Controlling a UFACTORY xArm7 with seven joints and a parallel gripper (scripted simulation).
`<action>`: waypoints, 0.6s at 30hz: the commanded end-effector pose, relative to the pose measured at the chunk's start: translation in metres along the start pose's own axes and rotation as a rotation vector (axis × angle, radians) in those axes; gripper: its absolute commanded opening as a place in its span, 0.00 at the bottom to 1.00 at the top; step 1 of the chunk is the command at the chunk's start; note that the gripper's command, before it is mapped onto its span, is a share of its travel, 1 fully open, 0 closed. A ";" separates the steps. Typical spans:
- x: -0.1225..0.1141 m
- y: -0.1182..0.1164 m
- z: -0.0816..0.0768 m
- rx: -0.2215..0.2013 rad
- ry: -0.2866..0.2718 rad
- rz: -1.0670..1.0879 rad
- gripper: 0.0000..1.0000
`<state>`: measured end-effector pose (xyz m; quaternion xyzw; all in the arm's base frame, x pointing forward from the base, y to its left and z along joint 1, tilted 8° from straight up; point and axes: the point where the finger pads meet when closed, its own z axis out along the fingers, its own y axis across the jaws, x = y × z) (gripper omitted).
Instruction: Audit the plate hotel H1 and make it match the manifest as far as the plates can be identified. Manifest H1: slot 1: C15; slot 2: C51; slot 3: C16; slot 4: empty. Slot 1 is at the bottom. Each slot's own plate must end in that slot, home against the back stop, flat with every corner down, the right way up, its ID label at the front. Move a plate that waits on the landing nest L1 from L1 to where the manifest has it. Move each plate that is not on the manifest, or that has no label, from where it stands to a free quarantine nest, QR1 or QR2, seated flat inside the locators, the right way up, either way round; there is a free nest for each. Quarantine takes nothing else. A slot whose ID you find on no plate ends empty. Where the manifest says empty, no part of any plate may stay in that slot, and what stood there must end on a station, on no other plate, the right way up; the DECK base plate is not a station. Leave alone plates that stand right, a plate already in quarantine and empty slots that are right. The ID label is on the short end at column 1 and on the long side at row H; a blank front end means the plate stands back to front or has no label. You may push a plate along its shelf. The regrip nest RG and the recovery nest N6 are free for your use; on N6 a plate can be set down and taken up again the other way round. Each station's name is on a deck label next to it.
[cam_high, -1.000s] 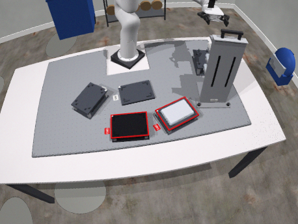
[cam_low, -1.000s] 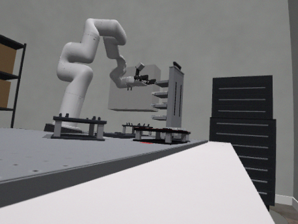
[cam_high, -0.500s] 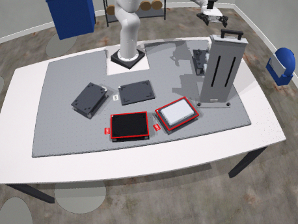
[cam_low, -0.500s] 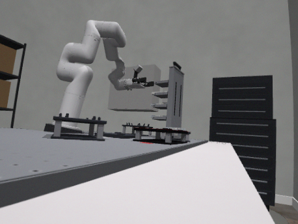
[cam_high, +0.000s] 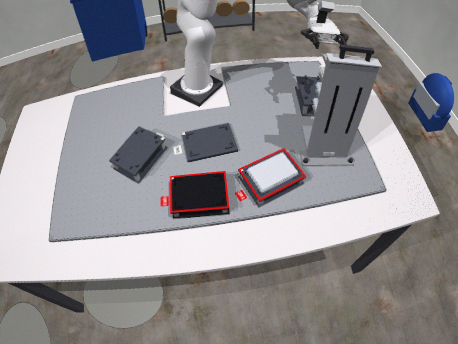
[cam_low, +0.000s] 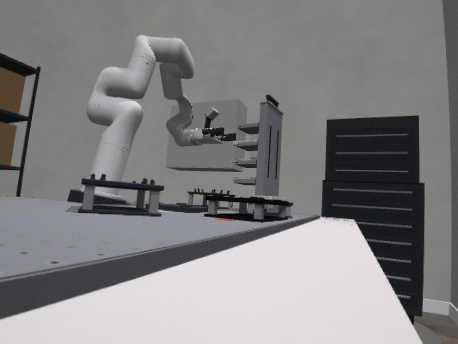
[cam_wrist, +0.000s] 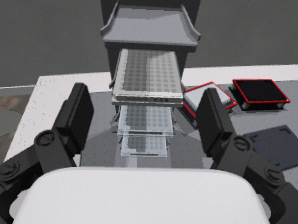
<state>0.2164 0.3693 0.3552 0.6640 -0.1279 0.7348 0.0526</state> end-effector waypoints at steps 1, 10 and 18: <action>-0.006 -0.001 0.000 0.000 -0.001 0.005 1.00; -0.018 -0.001 0.002 0.000 -0.001 0.005 1.00; -0.018 -0.001 0.018 0.000 -0.001 0.005 1.00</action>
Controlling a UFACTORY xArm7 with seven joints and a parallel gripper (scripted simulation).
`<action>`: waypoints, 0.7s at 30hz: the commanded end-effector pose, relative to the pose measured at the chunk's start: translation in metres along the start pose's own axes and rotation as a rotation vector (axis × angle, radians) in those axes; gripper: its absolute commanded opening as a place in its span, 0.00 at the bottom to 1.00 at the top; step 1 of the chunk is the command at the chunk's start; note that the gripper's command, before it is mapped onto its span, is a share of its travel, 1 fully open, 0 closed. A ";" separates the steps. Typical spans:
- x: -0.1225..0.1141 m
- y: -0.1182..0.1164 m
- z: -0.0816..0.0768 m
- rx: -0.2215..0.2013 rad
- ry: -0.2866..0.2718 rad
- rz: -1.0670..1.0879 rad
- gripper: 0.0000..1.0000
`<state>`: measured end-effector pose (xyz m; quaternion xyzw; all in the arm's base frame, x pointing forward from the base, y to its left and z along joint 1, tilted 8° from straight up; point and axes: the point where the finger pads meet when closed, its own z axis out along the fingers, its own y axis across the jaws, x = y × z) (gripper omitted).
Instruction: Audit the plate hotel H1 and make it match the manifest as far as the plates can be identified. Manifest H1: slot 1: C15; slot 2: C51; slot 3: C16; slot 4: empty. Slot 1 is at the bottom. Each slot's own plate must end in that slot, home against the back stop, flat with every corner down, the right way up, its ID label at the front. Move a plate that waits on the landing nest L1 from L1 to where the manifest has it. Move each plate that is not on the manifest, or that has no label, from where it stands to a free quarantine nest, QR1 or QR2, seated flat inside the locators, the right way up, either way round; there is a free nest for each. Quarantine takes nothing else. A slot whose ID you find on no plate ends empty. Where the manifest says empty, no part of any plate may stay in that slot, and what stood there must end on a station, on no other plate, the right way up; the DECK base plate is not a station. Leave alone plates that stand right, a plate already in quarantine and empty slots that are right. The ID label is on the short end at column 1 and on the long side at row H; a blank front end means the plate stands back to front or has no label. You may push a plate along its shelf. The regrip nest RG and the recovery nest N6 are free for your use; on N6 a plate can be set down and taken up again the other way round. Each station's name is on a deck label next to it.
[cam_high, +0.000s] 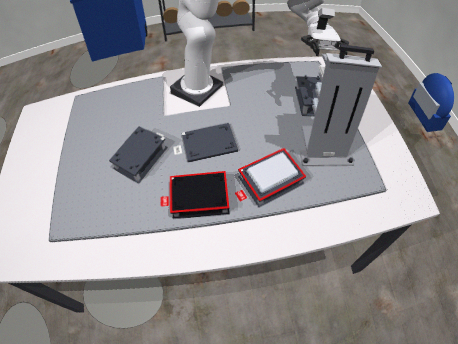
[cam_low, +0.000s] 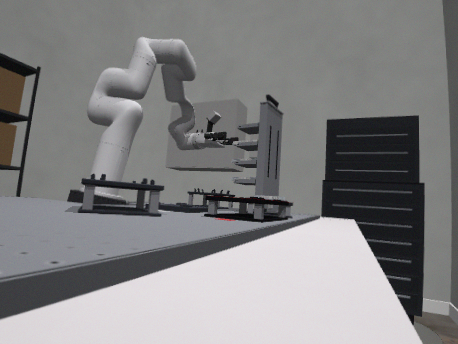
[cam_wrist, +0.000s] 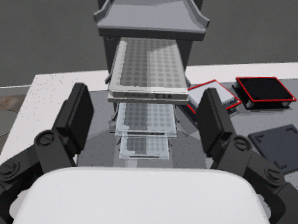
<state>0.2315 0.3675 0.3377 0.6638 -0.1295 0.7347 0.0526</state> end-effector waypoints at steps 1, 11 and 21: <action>0.001 -0.001 0.008 0.002 -0.001 0.003 1.00; 0.001 -0.001 0.016 0.002 -0.001 0.003 1.00; 0.001 -0.001 0.016 0.002 -0.001 0.003 1.00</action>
